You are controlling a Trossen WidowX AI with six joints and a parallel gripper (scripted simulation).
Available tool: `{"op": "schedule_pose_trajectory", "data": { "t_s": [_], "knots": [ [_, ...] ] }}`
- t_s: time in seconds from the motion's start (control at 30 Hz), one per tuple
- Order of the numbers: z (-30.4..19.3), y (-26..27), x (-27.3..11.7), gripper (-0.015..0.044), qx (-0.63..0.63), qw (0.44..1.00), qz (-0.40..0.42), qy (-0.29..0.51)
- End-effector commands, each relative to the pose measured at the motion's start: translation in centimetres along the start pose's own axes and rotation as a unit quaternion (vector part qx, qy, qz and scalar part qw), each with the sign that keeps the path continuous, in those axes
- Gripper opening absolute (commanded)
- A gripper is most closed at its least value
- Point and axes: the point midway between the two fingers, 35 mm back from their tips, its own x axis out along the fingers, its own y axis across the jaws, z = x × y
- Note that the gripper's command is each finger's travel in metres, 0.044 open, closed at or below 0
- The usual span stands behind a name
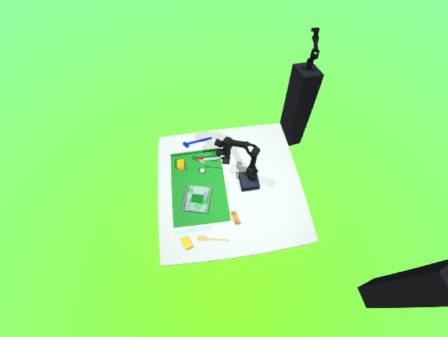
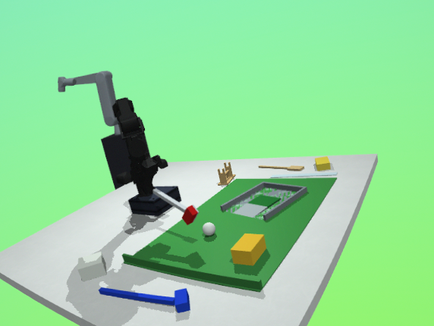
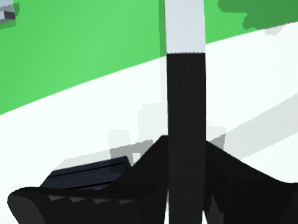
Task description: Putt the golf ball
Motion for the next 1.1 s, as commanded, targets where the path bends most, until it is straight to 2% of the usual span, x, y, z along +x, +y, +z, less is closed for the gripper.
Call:
{"op": "schedule_pose_trajectory", "data": {
  "t_s": [0.0, 0.3, 1.07],
  "knots": [
    [0.1, -0.1, 0.3, 0.0, 0.006, 1.0, -0.002, -0.002],
    [0.1, -0.2, 3.8, 0.0, 0.006, 1.0, -0.002, -0.002],
    [0.1, -0.2, 6.8, 0.0, 0.006, 1.0, -0.002, -0.002]
  ]
}}
